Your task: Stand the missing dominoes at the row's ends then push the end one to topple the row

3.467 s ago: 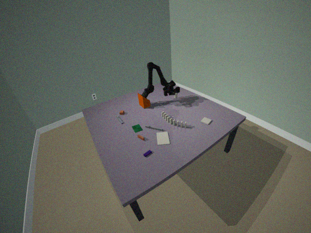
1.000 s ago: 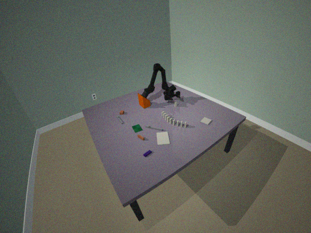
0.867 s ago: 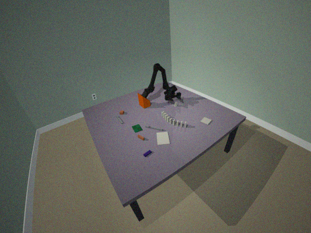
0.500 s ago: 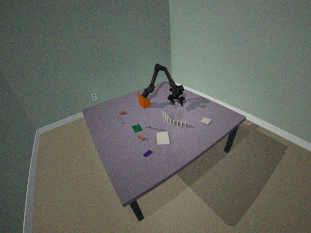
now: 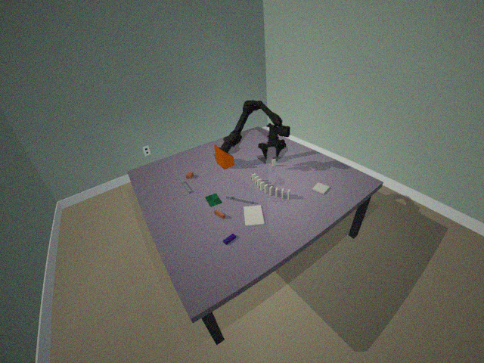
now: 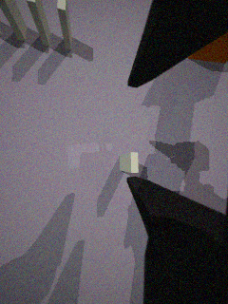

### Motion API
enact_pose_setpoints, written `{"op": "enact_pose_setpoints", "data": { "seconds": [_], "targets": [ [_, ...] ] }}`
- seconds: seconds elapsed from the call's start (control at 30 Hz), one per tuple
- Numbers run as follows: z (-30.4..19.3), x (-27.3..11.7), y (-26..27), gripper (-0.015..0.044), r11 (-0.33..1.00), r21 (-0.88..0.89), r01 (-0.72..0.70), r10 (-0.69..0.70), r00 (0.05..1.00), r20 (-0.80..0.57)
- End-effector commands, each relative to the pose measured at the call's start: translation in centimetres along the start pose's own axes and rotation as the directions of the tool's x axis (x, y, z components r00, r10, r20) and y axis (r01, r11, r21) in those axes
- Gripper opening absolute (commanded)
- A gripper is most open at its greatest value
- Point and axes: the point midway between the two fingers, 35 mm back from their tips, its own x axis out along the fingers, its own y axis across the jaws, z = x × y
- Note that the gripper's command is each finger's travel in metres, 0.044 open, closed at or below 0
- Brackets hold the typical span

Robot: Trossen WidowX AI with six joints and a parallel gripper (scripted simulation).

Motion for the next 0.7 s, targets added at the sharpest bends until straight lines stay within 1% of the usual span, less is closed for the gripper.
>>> {"op": "enact_pose_setpoints", "data": {
  "seconds": [0.0,0.23,0.3,0.5,0.67],
  "targets": [
    [-0.7,-3.1,1.8,0.044,0.984,0.052,-0.168,0.172,0.98,-0.098],
    [-0.7,-2.9,1.8,0.044,0.984,0.052,-0.168,0.172,0.98,-0.098],
    [-0.7,-1.9,2.0,0.044,0.985,0.051,-0.167,0.171,0.98,-0.098],
    [-1.2,2.8,2.8,0.044,0.984,0.052,-0.171,0.175,0.98,-0.098],
    [-1.4,3.3,3.0,0.044,0.984,0.052,-0.172,0.177,0.979,-0.098]
  ]
}}
